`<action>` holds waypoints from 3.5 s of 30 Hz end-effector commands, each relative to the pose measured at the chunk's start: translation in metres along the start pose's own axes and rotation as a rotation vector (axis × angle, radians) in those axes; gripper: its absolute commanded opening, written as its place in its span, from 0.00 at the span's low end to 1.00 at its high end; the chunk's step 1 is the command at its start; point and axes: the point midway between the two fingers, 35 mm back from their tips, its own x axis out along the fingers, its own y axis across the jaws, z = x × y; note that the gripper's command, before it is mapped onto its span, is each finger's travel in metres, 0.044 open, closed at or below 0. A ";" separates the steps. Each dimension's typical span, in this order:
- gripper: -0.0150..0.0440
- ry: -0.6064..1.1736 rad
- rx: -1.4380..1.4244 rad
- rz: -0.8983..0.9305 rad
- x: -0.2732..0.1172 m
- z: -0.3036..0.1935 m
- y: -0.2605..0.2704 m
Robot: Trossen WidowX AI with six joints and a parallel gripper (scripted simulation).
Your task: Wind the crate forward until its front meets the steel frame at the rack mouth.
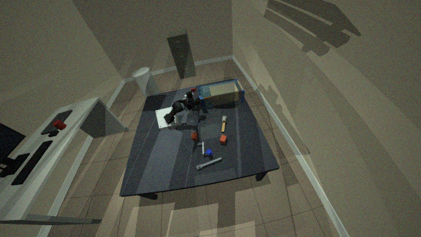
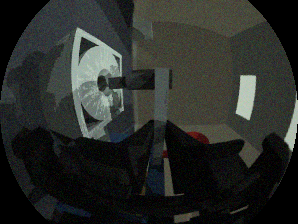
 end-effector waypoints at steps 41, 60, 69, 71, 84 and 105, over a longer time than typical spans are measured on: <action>0.25 0.017 -0.006 -0.004 -0.004 0.004 0.013; 0.61 0.019 -0.009 -0.005 -0.004 0.003 0.012; 0.66 0.019 -0.009 -0.005 -0.004 0.003 0.012; 0.66 0.019 -0.009 -0.005 -0.004 0.003 0.012; 0.66 0.019 -0.009 -0.005 -0.004 0.003 0.012; 0.66 0.019 -0.009 -0.005 -0.004 0.003 0.012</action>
